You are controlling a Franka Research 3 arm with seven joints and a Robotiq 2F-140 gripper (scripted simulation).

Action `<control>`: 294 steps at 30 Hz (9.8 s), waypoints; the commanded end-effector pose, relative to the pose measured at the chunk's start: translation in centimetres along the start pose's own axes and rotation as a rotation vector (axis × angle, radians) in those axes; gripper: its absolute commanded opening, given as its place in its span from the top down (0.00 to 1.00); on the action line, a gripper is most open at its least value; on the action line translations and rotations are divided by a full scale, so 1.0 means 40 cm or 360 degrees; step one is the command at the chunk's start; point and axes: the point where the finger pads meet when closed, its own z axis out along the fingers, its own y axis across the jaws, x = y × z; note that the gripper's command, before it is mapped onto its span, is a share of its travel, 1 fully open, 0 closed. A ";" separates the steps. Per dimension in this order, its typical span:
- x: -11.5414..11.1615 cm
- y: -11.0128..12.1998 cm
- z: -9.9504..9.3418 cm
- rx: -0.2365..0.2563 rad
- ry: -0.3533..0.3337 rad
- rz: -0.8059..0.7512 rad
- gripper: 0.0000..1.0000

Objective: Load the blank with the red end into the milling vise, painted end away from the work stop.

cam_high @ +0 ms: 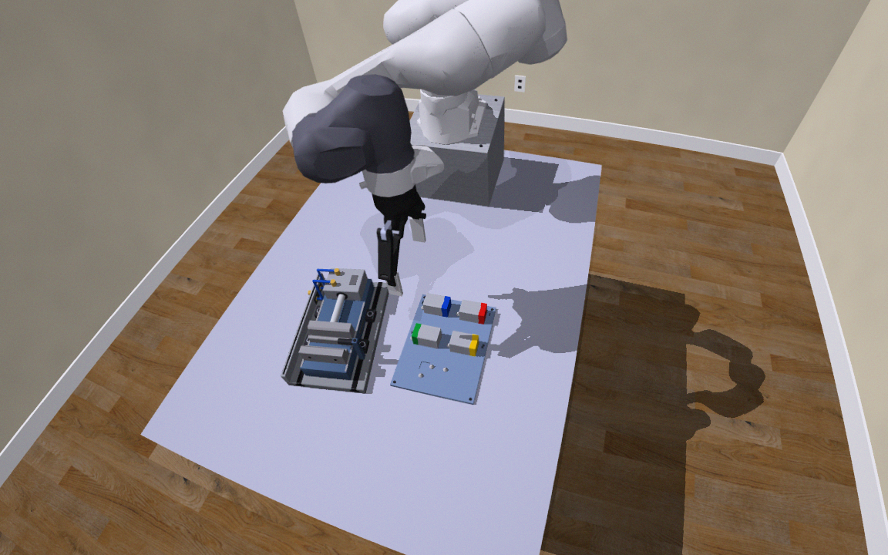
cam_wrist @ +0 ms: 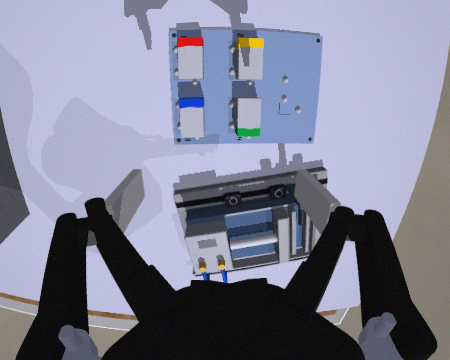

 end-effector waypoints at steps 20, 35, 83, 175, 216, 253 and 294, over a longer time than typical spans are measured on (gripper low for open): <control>0.027 -0.005 0.002 0.0001 0.0003 -0.0044 0.00; 0.034 -0.008 0.005 0.0003 0.0001 -0.0051 0.00; 0.037 -0.007 0.003 0.0002 0.0001 -0.0059 0.00; -0.003 0.011 0.156 0.0003 0.0000 -0.0050 0.00; -0.003 0.009 0.157 0.0008 0.0000 -0.0051 0.00; -0.003 0.009 0.157 0.0008 0.0000 -0.0051 0.00; 0.160 0.024 -0.164 0.0001 0.0001 -0.0058 0.00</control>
